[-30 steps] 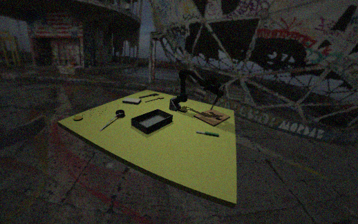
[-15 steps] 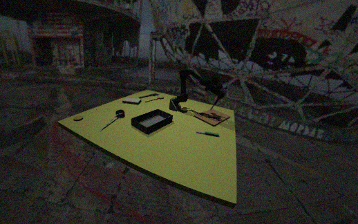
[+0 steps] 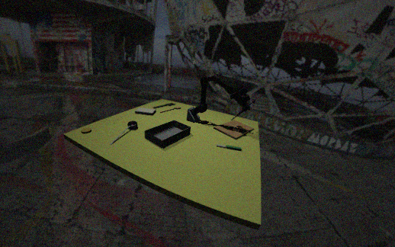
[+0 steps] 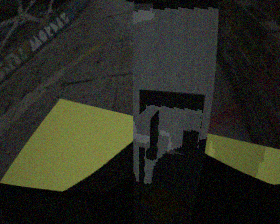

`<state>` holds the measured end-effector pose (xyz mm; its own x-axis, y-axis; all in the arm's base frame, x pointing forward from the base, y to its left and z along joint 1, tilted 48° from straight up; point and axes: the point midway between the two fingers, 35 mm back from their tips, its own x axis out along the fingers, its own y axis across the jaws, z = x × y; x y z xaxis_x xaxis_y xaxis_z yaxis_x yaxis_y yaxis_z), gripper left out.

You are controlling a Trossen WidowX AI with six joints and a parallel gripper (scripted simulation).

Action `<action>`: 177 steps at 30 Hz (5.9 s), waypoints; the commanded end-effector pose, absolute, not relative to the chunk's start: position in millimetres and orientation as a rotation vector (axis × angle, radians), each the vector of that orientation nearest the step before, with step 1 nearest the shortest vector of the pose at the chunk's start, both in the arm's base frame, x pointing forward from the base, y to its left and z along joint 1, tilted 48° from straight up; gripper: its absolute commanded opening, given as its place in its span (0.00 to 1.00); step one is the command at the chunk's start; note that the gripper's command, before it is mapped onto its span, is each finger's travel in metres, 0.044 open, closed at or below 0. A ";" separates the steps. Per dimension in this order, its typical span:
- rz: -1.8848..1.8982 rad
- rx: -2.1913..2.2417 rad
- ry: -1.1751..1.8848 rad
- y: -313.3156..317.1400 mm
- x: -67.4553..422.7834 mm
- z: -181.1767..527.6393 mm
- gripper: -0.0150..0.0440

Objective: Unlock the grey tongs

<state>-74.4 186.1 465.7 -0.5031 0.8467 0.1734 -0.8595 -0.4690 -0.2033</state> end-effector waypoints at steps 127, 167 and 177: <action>1.705 -1.068 0.001 277.2 -104.6 366.7 0.00; 1.694 -1.064 0.016 292.1 -100.5 351.5 1.00; 1.709 -1.066 0.072 253.9 -145.5 343.4 1.00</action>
<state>-131.1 267.7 343.7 -0.0222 0.7409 -0.6712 -0.7886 -0.4256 -0.4438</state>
